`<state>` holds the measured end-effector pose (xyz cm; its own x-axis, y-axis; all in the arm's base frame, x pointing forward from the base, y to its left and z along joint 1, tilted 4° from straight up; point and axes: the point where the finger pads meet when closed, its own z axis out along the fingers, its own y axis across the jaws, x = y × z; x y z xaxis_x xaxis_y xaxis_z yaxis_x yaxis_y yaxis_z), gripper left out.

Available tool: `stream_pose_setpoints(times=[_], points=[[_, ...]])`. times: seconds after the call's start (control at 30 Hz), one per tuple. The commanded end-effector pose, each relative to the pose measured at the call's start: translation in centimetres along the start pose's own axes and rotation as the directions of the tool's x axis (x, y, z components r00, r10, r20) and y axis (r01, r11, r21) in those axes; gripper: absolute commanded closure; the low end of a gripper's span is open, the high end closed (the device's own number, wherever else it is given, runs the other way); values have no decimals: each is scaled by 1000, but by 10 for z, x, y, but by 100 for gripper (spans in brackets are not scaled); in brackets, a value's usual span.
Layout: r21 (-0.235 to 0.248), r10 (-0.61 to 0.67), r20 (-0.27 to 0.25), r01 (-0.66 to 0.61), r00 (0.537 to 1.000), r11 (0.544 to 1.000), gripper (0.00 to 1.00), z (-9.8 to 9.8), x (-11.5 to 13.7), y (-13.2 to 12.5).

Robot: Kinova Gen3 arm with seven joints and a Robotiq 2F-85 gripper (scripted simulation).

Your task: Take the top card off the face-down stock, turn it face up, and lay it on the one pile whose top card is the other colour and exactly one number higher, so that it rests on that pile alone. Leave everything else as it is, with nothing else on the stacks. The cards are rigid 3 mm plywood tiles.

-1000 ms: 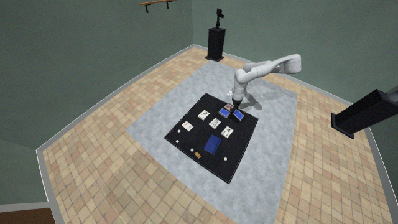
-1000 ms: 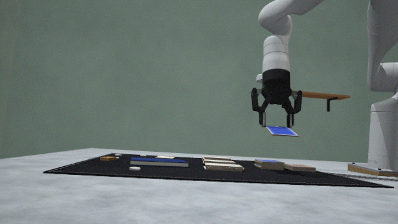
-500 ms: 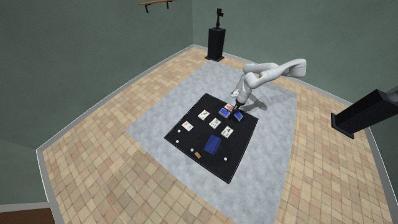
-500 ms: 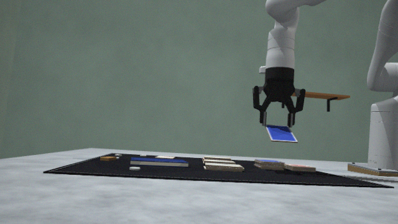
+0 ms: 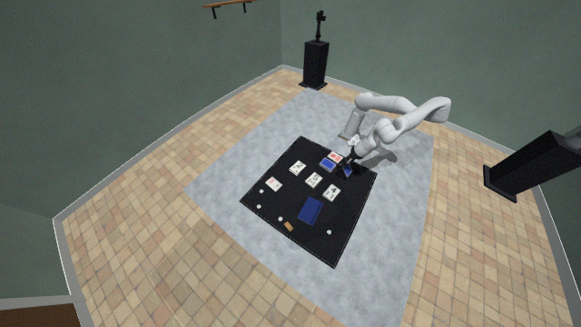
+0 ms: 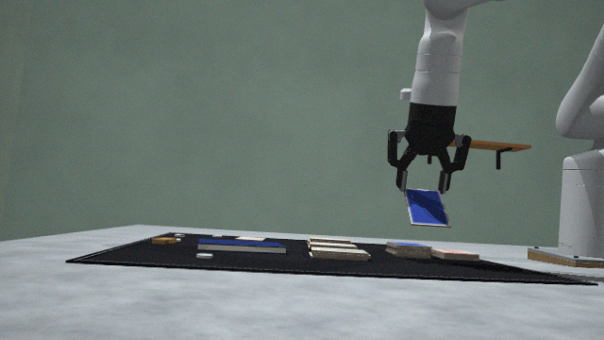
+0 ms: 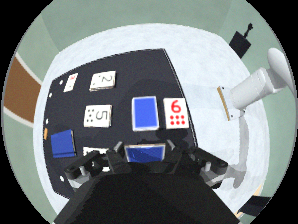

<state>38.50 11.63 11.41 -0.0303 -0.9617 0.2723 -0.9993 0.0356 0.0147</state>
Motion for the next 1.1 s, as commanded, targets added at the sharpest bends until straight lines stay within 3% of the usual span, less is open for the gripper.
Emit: stream_pose_setpoints(times=[0.0, 0.33, 0.4, 0.77, 0.9, 0.97, 1.07], points=[[4, -26, -73, 26, 997, 1000, 29, 2, -8, 0], [3, -23, -329, 26, 944, 1000, 29, 3, -12, 0], [3, -23, -329, 26, 944, 1000, 29, 3, -12, 0], [3, -19, -584, 26, 812, 1000, 29, 5, -16, 0], [3, -18, -654, 25, 756, 1000, 29, 6, -18, 0], [3, -18, -654, 25, 756, 1000, 29, 6, -18, 0], [3, -16, -698, 25, 716, 1000, 29, 7, -18, 0]])
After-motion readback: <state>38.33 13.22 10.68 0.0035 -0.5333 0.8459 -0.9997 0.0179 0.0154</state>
